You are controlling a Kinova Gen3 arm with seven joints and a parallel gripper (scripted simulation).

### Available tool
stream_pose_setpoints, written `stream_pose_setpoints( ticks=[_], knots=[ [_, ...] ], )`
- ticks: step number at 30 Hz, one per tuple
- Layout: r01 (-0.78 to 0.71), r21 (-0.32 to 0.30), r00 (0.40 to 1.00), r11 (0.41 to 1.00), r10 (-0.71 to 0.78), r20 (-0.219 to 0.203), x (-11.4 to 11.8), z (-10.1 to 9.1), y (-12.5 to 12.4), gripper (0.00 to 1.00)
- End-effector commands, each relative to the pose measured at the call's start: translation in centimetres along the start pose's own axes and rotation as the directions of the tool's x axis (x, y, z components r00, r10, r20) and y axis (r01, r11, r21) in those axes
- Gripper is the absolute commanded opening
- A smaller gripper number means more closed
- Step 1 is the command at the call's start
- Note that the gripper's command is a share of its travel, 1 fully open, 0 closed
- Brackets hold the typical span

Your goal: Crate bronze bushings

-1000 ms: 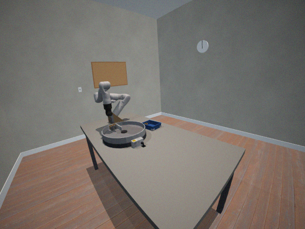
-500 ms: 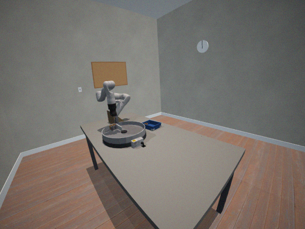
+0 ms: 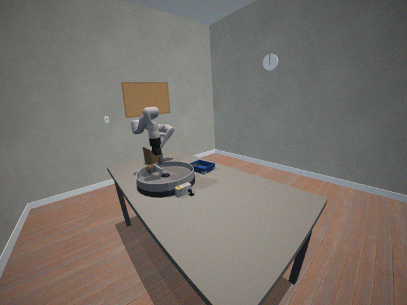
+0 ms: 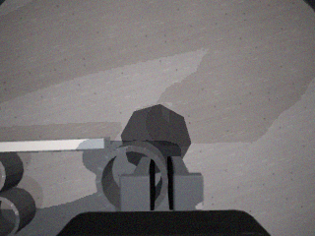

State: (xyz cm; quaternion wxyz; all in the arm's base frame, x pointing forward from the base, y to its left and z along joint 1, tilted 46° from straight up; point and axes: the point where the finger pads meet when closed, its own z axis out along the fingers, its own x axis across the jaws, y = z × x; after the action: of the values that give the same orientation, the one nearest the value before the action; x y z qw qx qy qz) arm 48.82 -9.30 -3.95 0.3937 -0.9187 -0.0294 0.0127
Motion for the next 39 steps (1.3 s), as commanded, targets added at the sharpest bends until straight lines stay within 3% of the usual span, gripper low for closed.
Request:
stream_pose_setpoints(
  ticks=[1,11,16,28,33,39],
  knots=[
    [0.024,-0.015,1.000,1.000,-0.024,0.017,1.3,0.2,-1.4,0.00],
    [0.024,-0.015,1.000,1.000,-0.024,0.017,1.3,0.2,-1.4,0.00],
    [0.024,-0.015,1.000,1.000,-0.024,0.017,1.3,2.9,-1.4,0.00],
    [0.024,-0.015,1.000,1.000,-0.024,0.017,1.3,2.9,-1.4,0.00],
    [0.025,-0.015,1.000,1.000,-0.025,0.017,1.3,5.6,-1.4,0.00],
    [0.025,-0.015,1.000,1.000,-0.025,0.017,1.3,5.6,-1.4,0.00]
  ],
)
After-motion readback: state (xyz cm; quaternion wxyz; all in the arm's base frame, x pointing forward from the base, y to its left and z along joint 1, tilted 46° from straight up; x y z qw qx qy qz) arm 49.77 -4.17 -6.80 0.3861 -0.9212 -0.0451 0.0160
